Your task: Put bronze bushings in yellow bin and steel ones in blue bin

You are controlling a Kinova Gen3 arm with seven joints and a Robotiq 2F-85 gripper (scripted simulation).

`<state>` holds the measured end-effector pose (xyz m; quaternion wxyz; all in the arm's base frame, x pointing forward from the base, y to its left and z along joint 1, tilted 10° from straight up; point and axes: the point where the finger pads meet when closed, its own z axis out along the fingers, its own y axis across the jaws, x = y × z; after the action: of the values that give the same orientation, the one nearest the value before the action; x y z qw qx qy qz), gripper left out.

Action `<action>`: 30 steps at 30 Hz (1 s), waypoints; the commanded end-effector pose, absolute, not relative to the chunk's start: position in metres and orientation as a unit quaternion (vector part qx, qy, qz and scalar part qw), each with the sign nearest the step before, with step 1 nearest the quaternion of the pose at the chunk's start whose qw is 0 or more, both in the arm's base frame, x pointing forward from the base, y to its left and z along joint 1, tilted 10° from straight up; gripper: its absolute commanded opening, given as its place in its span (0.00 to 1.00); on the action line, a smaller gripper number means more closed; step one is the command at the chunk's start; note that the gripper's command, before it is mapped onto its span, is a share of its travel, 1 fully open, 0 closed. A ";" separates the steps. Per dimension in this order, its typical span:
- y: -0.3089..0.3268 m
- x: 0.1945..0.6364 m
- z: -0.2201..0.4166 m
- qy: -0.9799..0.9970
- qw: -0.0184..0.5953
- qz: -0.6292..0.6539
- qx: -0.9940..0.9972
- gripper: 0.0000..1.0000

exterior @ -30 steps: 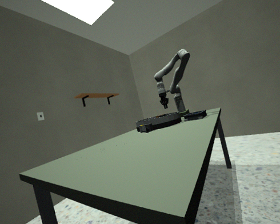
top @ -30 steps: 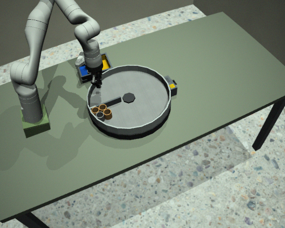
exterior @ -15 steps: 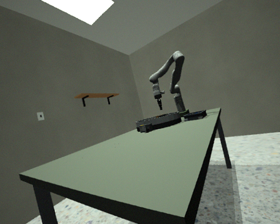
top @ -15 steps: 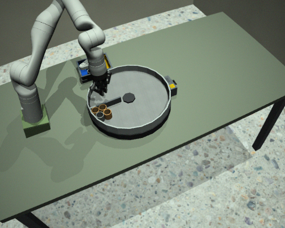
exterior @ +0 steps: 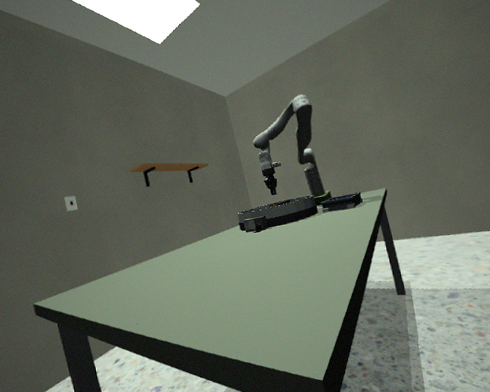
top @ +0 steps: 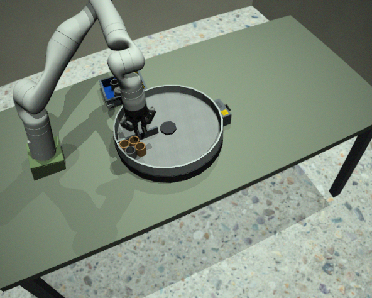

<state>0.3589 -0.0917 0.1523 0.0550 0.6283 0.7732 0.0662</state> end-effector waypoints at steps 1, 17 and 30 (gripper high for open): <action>-0.104 0.358 0.152 0.765 0.055 0.063 0.639 0.18; -0.103 0.361 0.137 0.765 0.055 0.063 0.638 0.18; -0.103 0.364 0.117 0.765 0.055 0.062 0.639 0.18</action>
<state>0.3645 -0.1019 0.1210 0.0564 0.6375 0.7657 0.0639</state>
